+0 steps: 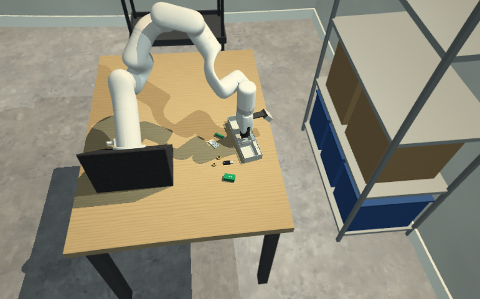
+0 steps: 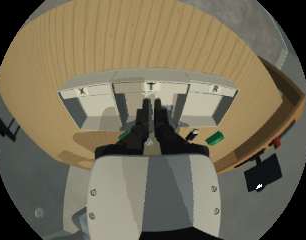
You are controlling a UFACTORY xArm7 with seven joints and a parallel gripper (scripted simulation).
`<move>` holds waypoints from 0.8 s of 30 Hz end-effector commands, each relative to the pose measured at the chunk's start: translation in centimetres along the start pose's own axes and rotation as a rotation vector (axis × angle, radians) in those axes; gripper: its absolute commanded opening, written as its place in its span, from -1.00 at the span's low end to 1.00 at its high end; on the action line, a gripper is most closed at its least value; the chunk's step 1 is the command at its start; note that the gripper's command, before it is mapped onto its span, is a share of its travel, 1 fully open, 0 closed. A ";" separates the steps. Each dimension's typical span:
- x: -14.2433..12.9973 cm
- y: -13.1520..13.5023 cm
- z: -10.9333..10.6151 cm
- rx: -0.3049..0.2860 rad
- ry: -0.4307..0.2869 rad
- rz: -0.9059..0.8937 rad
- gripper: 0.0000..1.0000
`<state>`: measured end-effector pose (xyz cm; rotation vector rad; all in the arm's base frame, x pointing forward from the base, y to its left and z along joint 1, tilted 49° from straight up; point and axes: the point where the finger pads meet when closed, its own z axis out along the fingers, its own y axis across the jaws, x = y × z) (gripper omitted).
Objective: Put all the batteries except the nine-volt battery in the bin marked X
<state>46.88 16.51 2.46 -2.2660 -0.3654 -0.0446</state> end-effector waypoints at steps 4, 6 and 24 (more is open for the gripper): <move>0.2 0.1 1.1 -0.003 0.005 0.000 -0.85; 0.2 0.1 1.1 -0.003 0.005 0.000 -0.85; 0.2 0.1 1.1 -0.003 0.005 0.000 -0.85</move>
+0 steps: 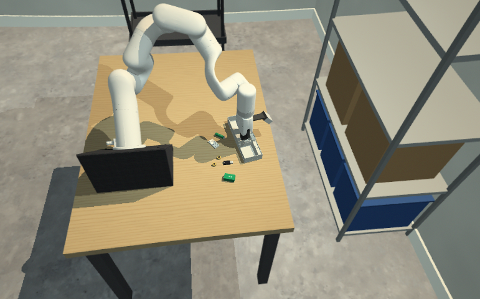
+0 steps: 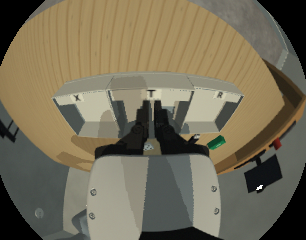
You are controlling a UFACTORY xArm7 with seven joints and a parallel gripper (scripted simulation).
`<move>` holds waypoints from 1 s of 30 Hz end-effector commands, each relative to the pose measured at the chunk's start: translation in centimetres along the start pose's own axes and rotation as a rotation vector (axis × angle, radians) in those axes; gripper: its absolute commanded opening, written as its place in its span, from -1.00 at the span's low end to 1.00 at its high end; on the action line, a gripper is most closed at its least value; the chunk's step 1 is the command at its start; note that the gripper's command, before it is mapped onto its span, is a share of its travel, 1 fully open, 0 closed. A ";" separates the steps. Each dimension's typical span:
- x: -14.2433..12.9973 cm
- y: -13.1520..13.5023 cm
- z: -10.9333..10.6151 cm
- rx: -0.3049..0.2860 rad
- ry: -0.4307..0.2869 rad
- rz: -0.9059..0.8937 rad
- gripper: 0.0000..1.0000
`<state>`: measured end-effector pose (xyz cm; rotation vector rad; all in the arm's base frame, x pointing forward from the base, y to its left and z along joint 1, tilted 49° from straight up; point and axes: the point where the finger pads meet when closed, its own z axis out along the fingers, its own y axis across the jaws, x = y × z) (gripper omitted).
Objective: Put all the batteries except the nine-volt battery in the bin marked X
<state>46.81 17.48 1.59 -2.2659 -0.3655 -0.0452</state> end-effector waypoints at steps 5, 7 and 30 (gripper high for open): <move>0.1 0.1 -0.2 -0.003 0.004 0.000 -0.85; 0.1 0.1 -0.2 -0.003 0.004 0.000 -0.85; 0.1 0.1 -0.6 -0.003 0.004 0.000 -0.85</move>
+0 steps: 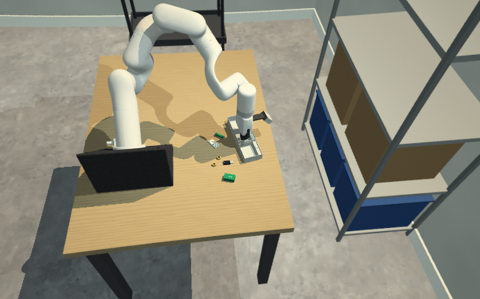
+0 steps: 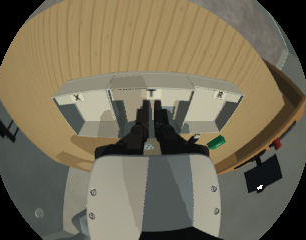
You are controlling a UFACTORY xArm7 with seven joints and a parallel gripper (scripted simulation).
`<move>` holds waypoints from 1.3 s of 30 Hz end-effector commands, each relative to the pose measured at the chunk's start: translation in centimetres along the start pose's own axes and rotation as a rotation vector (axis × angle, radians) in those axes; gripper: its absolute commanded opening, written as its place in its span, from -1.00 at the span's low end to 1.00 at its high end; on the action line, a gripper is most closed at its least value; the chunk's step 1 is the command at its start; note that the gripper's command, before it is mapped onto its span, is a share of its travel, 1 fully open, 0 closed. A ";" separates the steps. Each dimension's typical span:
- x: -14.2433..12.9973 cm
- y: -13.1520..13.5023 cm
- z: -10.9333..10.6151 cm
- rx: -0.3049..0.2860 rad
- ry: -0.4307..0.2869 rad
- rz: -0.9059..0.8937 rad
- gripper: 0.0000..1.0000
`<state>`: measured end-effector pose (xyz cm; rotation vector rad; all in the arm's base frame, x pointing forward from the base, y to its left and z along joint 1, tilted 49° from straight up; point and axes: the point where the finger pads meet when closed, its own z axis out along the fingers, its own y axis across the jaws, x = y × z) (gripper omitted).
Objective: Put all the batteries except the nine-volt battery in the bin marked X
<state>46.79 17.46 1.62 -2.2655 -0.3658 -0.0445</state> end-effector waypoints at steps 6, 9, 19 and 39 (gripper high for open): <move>0.1 0.1 -1.1 -0.003 0.005 0.000 -0.85; 0.1 0.1 -1.5 -0.003 0.005 0.000 -0.85; 0.1 0.1 -2.8 -0.003 0.005 0.000 -0.85; 0.1 -1.4 -5.4 -0.003 0.005 0.000 -0.85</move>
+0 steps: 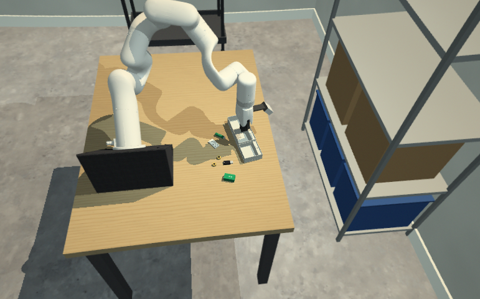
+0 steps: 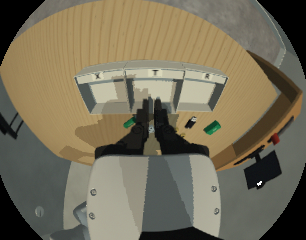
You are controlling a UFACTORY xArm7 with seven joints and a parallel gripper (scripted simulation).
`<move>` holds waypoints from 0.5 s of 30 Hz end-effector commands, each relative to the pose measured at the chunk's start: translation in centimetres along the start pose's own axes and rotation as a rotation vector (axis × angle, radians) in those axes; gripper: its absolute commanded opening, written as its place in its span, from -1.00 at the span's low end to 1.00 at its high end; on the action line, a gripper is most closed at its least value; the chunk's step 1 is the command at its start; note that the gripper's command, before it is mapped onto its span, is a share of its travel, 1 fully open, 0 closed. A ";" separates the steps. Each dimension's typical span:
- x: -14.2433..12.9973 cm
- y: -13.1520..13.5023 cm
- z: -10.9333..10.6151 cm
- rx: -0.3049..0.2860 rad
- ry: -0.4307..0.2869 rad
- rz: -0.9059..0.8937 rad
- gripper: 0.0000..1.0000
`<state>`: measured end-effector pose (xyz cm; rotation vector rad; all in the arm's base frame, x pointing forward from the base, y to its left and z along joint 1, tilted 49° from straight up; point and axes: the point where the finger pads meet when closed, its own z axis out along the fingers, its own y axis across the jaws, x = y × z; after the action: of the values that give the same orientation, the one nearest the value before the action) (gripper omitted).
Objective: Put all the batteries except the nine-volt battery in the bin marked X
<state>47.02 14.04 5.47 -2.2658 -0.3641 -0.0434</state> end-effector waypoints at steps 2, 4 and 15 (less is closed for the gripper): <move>0.2 -1.7 -0.3 -0.003 0.005 -0.001 -0.85; 0.2 -2.7 -0.3 -0.003 0.005 -0.001 -0.85; 0.2 -7.7 -0.3 -0.003 0.005 -0.001 -0.85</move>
<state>45.43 17.83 9.96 -2.2641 -0.3675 -0.0442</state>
